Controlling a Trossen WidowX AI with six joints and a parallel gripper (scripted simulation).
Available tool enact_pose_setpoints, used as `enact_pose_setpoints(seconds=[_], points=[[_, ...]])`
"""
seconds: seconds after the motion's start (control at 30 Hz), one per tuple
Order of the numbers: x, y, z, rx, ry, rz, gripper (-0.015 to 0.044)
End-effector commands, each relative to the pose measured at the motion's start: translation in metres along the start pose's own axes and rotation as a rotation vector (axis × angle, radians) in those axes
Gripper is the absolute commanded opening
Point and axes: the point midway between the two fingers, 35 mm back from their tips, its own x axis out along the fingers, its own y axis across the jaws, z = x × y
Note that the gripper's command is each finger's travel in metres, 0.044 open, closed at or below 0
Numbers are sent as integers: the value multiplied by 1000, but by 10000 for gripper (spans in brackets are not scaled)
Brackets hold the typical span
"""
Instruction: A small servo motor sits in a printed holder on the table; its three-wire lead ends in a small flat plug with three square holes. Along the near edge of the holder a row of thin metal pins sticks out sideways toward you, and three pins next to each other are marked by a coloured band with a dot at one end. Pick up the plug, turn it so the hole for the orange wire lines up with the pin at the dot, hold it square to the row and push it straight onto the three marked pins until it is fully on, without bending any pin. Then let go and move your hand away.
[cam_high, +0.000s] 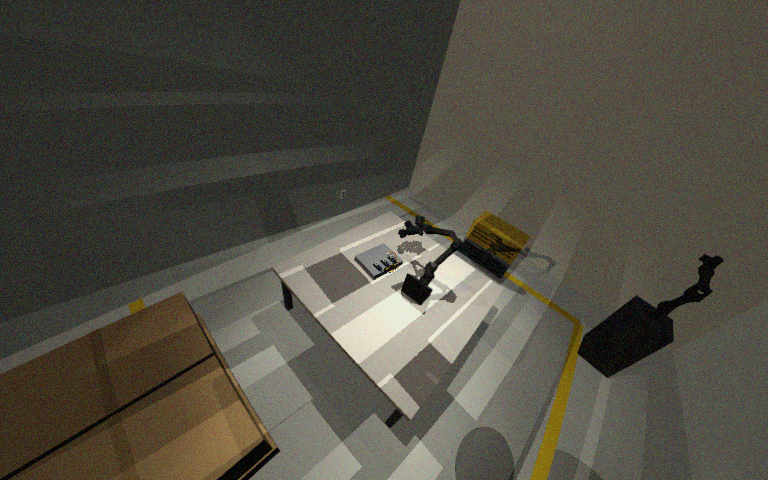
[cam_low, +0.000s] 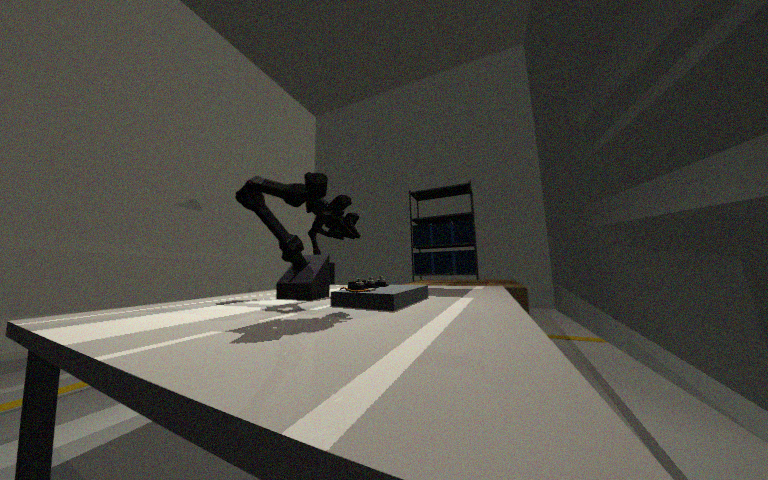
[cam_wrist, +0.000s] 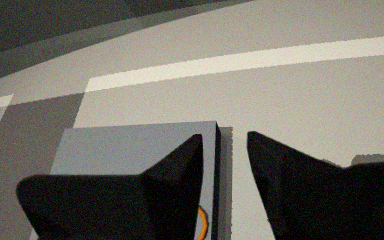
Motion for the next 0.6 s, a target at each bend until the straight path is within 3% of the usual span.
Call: enact_pose_setpoints(seconds=[0.0, 0.57], points=[[12, 6, -5, -110, 80, 12, 115], [50, 32, -35, -538, 375, 116, 115]])
